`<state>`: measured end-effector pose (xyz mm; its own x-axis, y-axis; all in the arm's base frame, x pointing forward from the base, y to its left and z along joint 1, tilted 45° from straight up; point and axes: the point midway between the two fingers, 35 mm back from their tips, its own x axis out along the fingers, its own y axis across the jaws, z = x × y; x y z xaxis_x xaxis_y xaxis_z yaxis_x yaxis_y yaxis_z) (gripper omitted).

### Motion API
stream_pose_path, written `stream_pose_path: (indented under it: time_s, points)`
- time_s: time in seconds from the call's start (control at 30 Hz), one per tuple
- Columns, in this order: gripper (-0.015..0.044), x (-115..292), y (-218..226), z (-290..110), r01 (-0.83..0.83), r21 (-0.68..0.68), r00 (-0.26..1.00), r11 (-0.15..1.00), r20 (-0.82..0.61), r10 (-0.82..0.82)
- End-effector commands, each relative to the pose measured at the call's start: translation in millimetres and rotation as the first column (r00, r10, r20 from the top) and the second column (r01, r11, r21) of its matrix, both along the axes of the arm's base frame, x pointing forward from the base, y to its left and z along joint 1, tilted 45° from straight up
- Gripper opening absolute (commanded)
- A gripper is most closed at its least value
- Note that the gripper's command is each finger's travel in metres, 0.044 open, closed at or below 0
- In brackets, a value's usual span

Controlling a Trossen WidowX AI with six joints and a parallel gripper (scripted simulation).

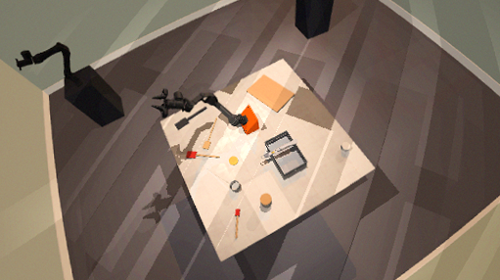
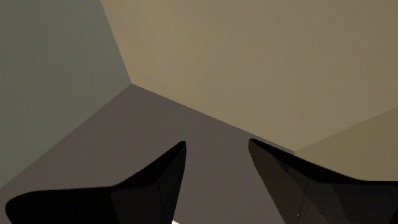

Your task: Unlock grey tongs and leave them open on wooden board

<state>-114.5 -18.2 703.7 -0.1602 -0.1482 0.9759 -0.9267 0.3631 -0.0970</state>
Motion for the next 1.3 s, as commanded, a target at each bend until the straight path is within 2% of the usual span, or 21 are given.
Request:
stream_pose_path:
  time_s: [0.0,0.13,0.27,0.43,0.63,0.73,0.87,1.03,1.27]
  points:
    - [0.026,16,-2,0,-0.019,0.003,0.999,1.0,-0.036,0.019]
    - [0.026,31,-4,1,-0.03,0.007,0.997,1.0,-0.07,0.031]
    - [0.026,71,-9,2,-0.07,0.034,0.984,0.997,-0.16,0.075]
    - [0.026,93,-10,1,-0.077,0.043,0.975,0.996,-0.207,0.085]
    - [0.026,144,-10,-6,-0.081,0.059,0.942,0.995,-0.32,0.096]
    - [0.026,186,-10,-13,-0.119,0.092,0.901,0.989,-0.408,0.146]
    - [0.026,206,-6,-18,-0.125,0.083,0.879,0.989,-0.454,0.149]
    - [0.026,247,-1,-31,-0.15,0.117,0.823,0.982,-0.536,0.19]
    - [0.026,339,17,-77,-0.191,0.177,0.652,0.965,-0.712,0.26]
